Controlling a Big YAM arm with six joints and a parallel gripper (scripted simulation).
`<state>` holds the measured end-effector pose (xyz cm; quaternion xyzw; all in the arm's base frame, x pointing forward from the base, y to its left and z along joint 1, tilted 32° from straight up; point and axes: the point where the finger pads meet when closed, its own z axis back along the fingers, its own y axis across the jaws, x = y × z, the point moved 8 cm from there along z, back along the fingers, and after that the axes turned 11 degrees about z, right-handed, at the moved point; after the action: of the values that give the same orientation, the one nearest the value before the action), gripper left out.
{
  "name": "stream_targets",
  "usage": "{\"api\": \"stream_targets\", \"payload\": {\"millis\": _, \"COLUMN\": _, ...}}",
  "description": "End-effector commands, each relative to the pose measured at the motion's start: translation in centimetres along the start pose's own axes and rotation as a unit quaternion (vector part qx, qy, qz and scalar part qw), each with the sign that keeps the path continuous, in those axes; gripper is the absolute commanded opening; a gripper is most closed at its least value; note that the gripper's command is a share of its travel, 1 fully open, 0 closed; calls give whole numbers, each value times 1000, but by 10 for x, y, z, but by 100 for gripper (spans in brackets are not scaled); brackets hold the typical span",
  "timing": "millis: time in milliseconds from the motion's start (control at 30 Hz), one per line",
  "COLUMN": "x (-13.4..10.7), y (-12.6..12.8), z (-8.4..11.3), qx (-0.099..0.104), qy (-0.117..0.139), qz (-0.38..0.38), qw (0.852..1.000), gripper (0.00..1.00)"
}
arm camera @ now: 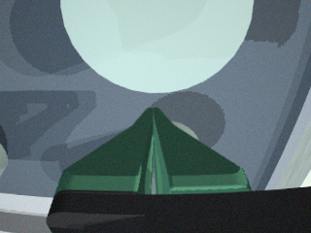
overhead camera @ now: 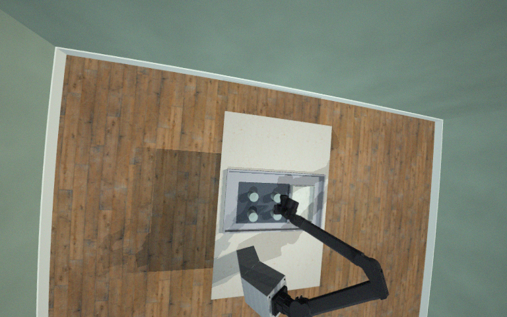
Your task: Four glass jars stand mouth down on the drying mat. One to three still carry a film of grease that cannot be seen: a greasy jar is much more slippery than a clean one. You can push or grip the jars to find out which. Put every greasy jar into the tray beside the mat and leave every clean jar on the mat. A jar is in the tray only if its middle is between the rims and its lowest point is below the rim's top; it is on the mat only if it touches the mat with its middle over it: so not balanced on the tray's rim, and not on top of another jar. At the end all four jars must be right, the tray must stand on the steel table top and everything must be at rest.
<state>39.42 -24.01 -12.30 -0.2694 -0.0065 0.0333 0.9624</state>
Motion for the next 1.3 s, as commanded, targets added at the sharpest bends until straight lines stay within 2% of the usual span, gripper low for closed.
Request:
{"api": "stream_targets", "payload": {"millis": 0, "x": 1, "y": -9, "z": 3, "qx": -6, "qy": -9, "qz": -6, "qw": 1000, "gripper": 0}}
{"api": "stream_targets", "payload": {"millis": 933, "x": 1, "y": -9, "z": 3, "qx": -6, "qy": -9, "qz": -6, "qw": 1000, "gripper": 0}}
{"api": "stream_targets", "payload": {"millis": 1100, "x": 0, "y": -9, "z": 41, "qx": -6, "qy": -9, "qz": -6, "qw": 1000, "gripper": 0}}
{"api": "stream_targets", "payload": {"millis": 1167, "x": 0, "y": -9, "z": 41, "qx": -6, "qy": -9, "qz": -6, "qw": 1000, "gripper": 0}}
{"api": "stream_targets", "payload": {"millis": 1267, "x": 0, "y": -9, "z": 64, "qx": -6, "qy": -9, "qz": -6, "qw": 1000, "gripper": 0}}
